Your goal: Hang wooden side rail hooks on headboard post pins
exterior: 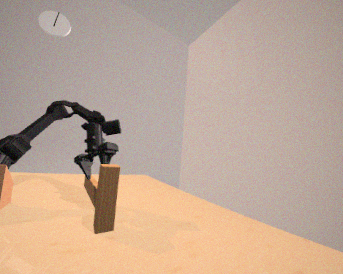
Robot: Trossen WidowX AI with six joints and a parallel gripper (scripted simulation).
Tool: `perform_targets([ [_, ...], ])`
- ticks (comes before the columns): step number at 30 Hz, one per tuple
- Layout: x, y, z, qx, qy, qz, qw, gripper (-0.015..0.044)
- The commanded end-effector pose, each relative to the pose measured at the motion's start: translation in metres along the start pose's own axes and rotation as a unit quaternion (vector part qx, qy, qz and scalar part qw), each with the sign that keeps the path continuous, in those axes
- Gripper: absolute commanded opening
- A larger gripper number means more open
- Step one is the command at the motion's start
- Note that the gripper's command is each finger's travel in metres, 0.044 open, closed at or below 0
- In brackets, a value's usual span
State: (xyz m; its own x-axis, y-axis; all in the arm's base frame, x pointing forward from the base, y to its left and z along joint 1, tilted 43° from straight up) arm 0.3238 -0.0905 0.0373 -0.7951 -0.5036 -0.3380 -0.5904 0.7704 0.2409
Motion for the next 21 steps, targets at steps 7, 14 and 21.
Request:
perform_targets([
  [7,-0.023,-0.011,-0.01,-0.12,-0.066,-0.38,0.915,0.044],
  [14,-0.033,-0.015,-0.017,-0.145,-0.124,-0.522,0.832,0.044],
  [21,-0.033,-0.015,-0.017,-0.145,-0.124,-0.522,0.832,0.044],
])
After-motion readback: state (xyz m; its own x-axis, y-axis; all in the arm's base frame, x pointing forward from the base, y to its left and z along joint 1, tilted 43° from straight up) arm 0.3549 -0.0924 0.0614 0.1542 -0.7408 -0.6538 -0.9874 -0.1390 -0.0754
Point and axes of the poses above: the point midway between the two fingers, 35 mm back from their tips, its own z axis out along the fingers, its own y axis across the jaws, x = y × z, the point moved 6 cm from there along -z, back along the fingers
